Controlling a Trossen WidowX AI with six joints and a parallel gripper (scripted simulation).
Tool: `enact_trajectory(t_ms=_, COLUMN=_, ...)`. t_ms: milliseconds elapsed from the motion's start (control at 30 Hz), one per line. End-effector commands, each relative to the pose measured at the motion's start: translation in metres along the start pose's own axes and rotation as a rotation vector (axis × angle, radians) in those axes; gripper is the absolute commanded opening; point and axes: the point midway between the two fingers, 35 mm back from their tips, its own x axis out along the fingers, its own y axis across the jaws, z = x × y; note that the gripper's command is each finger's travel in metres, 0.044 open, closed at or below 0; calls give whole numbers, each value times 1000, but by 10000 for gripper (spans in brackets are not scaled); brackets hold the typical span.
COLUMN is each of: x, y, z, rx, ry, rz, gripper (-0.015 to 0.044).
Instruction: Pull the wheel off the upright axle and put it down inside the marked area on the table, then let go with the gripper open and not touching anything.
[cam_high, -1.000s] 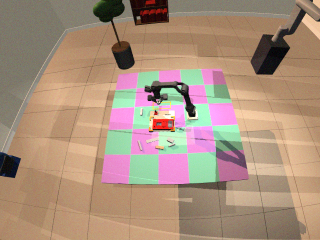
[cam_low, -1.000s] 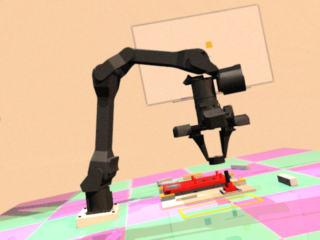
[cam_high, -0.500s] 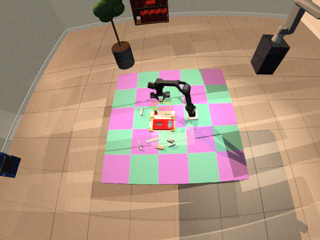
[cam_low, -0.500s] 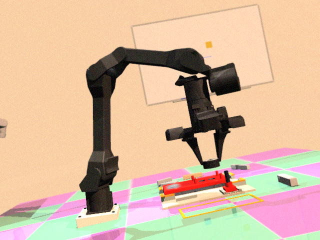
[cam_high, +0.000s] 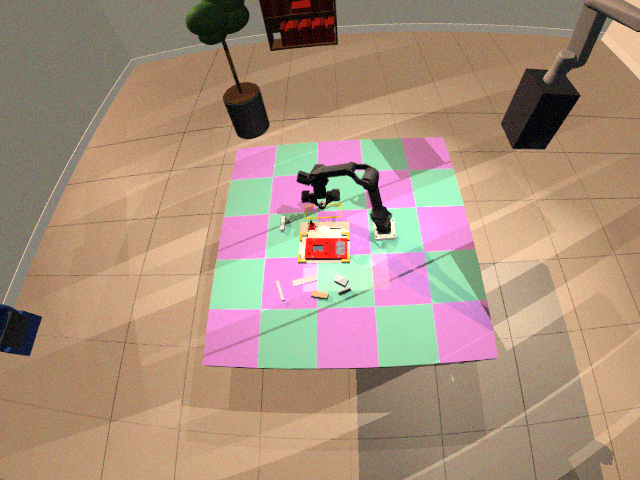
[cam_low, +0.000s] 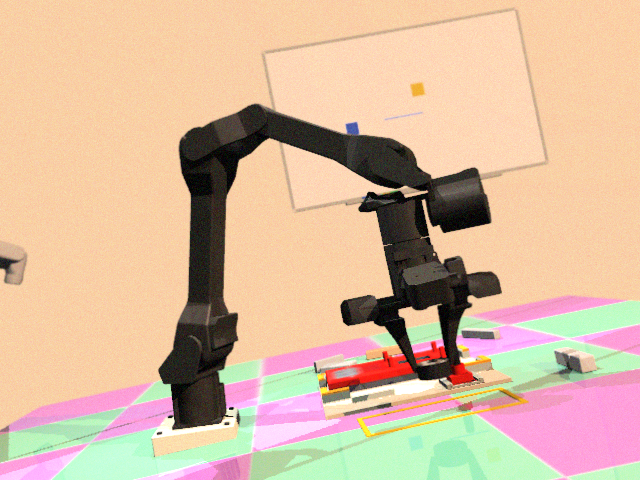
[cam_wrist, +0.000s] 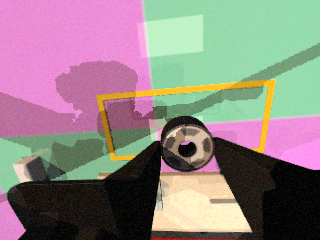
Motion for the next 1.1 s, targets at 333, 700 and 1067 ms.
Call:
enact_trajectory(t_ms=333, x=45, y=-4, z=-3, rx=-3, ry=7, rz=-8, gripper=0)
enact_trajectory(t_ms=700, x=39, y=-4, z=-2, rx=-3, ry=5, rz=-9, gripper=289)
enact_trajectory(t_ms=1067, x=-19, y=-4, z=-2, rx=-3, ry=7, rz=-8, gripper=300)
